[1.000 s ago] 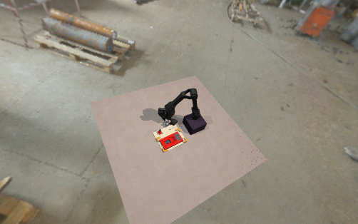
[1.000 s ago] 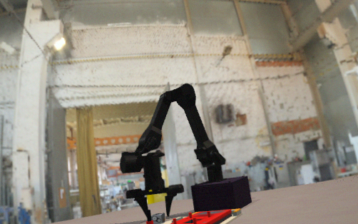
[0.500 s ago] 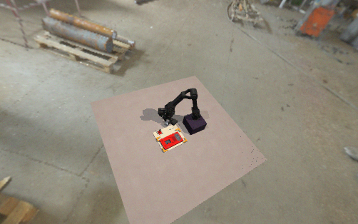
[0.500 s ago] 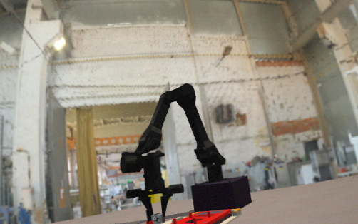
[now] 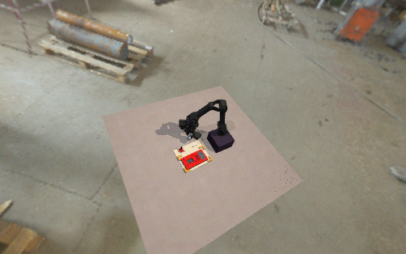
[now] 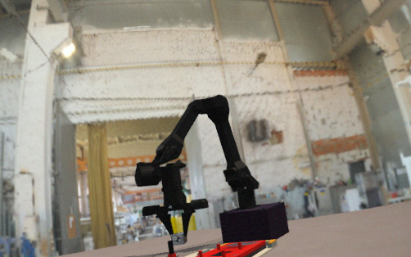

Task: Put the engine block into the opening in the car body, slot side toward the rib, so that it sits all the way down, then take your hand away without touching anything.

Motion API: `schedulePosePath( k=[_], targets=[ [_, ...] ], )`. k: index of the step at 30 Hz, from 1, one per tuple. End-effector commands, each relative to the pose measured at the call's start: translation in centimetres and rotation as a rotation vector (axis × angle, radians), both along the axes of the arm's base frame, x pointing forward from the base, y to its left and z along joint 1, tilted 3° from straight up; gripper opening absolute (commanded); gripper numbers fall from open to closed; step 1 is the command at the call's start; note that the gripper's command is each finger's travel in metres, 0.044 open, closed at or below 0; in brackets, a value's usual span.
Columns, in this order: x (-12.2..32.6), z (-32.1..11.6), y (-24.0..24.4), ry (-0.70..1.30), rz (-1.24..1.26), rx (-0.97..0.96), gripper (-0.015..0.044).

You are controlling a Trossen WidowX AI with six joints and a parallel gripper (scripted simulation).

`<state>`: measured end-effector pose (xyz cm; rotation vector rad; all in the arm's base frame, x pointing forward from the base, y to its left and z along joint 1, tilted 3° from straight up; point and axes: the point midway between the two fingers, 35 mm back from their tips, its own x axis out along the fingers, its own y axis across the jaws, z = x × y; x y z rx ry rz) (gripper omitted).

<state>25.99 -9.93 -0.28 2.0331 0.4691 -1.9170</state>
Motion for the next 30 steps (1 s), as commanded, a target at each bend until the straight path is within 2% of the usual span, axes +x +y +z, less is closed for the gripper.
schedulePosePath(
  k=[1, 24, 30],
  targets=[
    [0.4, 1.5, -0.2, -0.016, 0.006, -0.003, 0.0],
    [-0.7, 8.4, -0.1, -0.016, 0.006, -0.003, 0.0],
    [-0.7, 8.8, 0.1, -0.016, 0.029, -0.004, 0.0]
  ],
)
